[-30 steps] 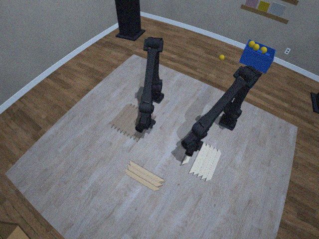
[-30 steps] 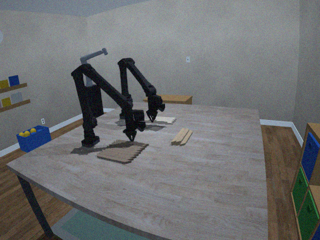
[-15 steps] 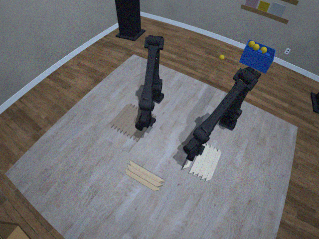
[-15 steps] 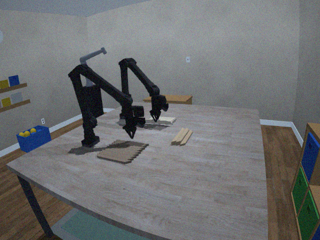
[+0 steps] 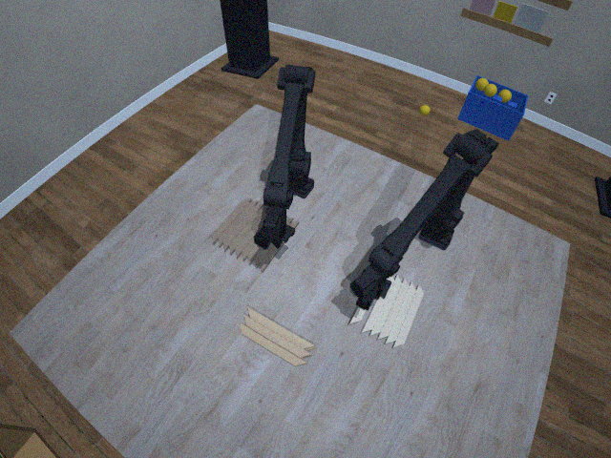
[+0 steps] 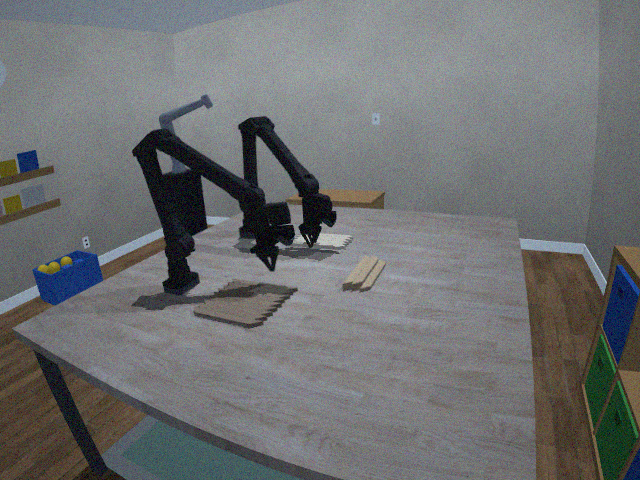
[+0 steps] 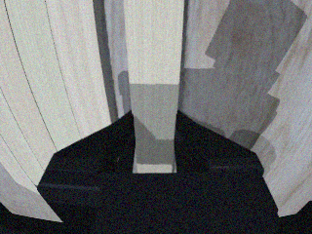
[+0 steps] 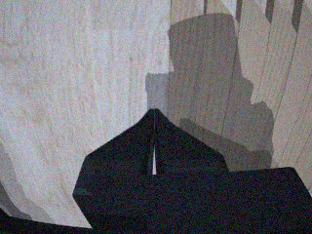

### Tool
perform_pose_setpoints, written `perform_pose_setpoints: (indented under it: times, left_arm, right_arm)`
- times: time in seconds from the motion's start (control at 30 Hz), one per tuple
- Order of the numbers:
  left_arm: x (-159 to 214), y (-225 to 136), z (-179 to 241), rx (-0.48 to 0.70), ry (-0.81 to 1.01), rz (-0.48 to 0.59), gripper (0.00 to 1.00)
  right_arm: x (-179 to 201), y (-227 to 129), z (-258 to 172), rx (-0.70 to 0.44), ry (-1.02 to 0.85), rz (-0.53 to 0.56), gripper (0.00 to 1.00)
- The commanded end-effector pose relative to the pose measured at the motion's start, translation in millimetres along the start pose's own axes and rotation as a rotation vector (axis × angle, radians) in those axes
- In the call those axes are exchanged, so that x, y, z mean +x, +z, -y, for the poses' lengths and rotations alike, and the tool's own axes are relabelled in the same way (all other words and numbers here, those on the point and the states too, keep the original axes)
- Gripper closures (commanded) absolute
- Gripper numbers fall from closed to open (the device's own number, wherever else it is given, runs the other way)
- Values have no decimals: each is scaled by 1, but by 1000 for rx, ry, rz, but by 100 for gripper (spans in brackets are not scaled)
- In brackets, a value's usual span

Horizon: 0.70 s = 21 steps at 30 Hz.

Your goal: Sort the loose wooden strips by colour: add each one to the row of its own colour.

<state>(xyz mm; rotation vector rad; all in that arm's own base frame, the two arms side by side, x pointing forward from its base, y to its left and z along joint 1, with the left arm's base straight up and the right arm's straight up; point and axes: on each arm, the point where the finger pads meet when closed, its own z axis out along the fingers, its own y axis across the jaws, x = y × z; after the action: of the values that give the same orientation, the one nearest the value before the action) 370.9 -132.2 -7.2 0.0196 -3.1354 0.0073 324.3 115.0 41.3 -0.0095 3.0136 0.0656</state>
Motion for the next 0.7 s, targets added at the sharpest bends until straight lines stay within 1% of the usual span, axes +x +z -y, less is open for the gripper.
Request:
perform_pose_setpoints:
  times: [0.0, 0.03, 0.07, 0.1, 0.23, 0.3, 0.4, 0.47, 0.5, 0.57, 0.6, 0.63, 0.67]
  left_arm:
    - [-12, 1, -1, 6, -25, 20, 100]
    - [-13, 2, -2, 6, -25, 32, 100]
    - [-4, 11, -6, -2, -28, 11, 100]
    - [-3, 13, -6, -3, -28, 9, 100]
    - [-3, 19, -6, -4, -28, 7, 100]
    - [-2, 17, -3, -4, -18, 2, 100]
    - [-12, 13, 3, 4, -10, 27, 100]
    - [-7, 16, 0, 0, -12, 17, 100]
    - [-11, 11, 1, 5, -13, 28, 100]
    - [-11, 11, 1, 5, -13, 28, 100]
    - [-13, 9, 1, 7, -14, 38, 100]
    - [-2, 20, -4, -4, -17, 7, 100]
    - [-2, 21, -4, -4, -19, 7, 100]
  right_arm:
    - [-56, -28, -7, -45, -11, 147, 99]
    - [-63, -30, -7, -49, -12, 167, 99]
    - [-64, -25, -7, -49, -10, 162, 99]
    - [-74, -31, -6, -56, -11, 196, 99]
    - [-118, -75, -3, -89, -18, 374, 99]
    - [-131, -91, 1, -101, -22, 475, 99]
    - [-152, -111, 5, -111, -26, 565, 99]
    - [-170, -126, 9, -115, -30, 625, 99]
    - [-178, -136, 12, -114, -30, 659, 99]
    - [-178, -136, 12, -114, -30, 659, 99]
    - [-202, -156, 16, -112, -31, 683, 99]
    - [-203, -156, 17, -112, -29, 686, 99]
    - [-213, -174, 20, -111, -30, 738, 99]
